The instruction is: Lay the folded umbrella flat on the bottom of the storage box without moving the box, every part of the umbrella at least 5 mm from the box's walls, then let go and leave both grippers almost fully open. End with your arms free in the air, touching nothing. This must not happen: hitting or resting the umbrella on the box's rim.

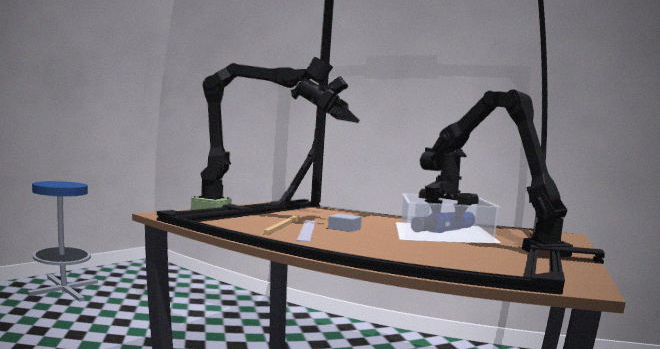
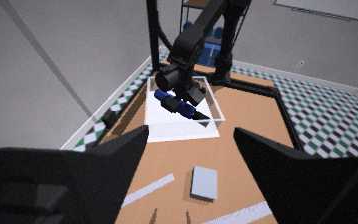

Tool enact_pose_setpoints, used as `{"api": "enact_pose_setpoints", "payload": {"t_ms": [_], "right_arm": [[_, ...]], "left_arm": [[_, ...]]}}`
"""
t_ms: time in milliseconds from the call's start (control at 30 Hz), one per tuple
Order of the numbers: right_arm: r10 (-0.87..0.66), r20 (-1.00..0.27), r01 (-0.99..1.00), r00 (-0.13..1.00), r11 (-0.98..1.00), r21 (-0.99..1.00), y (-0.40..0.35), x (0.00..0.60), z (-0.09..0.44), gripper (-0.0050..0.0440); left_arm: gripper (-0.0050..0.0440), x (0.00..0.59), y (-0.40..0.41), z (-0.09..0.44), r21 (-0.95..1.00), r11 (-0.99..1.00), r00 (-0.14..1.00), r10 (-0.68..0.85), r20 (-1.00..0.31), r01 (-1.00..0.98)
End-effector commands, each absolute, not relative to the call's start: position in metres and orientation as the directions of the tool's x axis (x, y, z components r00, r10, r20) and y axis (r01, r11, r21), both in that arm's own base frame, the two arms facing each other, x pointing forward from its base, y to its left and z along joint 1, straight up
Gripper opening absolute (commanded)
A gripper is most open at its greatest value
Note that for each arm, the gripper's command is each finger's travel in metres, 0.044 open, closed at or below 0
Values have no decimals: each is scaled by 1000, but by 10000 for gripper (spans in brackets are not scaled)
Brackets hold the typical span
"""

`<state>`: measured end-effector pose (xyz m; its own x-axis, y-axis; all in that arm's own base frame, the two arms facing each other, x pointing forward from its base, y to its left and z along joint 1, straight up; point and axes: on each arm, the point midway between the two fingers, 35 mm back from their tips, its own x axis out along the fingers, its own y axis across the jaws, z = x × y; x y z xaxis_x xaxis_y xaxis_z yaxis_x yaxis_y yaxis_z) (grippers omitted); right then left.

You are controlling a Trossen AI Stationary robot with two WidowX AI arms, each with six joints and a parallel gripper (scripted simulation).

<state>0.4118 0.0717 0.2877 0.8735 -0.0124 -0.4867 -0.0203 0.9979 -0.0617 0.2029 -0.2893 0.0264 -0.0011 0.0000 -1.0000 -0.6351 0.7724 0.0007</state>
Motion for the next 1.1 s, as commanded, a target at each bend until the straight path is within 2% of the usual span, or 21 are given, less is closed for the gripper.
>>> {"api": "enact_pose_setpoints", "payload": {"t_ms": [0,33,67,467,600,700,867,1067], "right_arm": [[-10,-488,-23,873,998,-61,72,412,287,400],[-10,-488,-23,873,998,-61,72,412,287,400],[-10,-488,-23,873,998,-61,72,412,287,400],[-10,-488,-23,873,998,-61,72,412,287,400],[-10,-488,-23,873,998,-61,72,412,287,400],[-10,-488,-23,873,998,-61,72,412,287,400],[-10,-488,-23,873,998,-61,72,412,287,400],[-10,-488,-23,873,998,-61,72,412,287,400]], "left_arm": [[379,203,-289,26,0,769,0,0,-1000,-639],[379,203,-289,26,0,769,0,0,-1000,-639],[400,203,-289,26,0,769,0,0,-1000,-639],[400,203,-290,28,0,769,0,0,-1000,-639],[400,204,-291,48,0,770,0,0,-1000,-638],[400,204,-290,83,0,772,0,0,-1000,-636],[400,202,-288,87,0,772,0,0,-1000,-635],[400,164,-234,112,0,772,0,0,-1000,-635]]}}
